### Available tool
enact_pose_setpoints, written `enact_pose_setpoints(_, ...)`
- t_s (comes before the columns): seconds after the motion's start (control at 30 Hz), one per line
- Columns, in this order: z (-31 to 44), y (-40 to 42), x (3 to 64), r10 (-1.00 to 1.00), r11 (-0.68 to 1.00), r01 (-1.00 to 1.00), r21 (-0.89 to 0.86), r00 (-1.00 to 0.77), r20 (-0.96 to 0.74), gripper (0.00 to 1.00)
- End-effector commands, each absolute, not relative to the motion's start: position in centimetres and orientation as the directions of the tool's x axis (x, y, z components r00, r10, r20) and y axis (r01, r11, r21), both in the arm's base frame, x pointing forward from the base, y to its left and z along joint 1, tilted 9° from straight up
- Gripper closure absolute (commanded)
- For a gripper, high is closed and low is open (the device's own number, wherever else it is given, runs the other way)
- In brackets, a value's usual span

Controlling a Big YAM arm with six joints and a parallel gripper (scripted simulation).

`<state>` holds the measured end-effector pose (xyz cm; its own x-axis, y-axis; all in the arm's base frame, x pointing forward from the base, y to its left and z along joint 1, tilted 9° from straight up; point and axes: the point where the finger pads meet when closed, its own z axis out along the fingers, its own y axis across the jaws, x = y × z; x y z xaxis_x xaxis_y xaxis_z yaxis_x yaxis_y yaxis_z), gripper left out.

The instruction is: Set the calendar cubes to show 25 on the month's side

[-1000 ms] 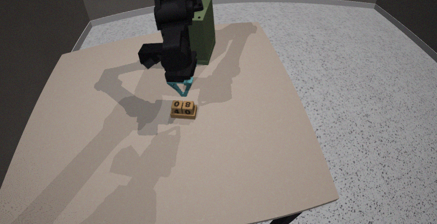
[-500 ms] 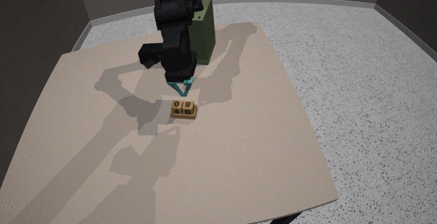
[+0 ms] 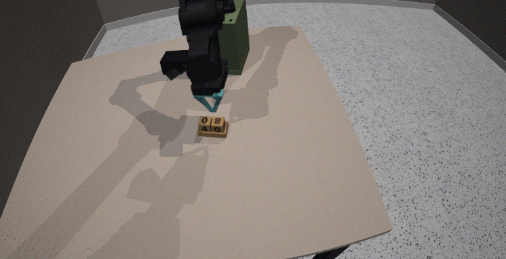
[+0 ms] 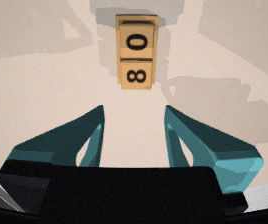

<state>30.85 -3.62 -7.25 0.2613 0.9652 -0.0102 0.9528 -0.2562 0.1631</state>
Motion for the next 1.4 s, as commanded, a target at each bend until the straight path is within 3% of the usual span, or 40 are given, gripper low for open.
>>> enact_pose_setpoints(0.0, -7.7, -4.1, 31.0, 0.960, -0.274, 0.947, 0.166, 0.280, -0.013, 0.53)
enact_pose_setpoints(1.37, -12.2, -4.4, 32.0, 0.963, -0.262, 0.950, 0.170, 0.268, -0.014, 0.53)
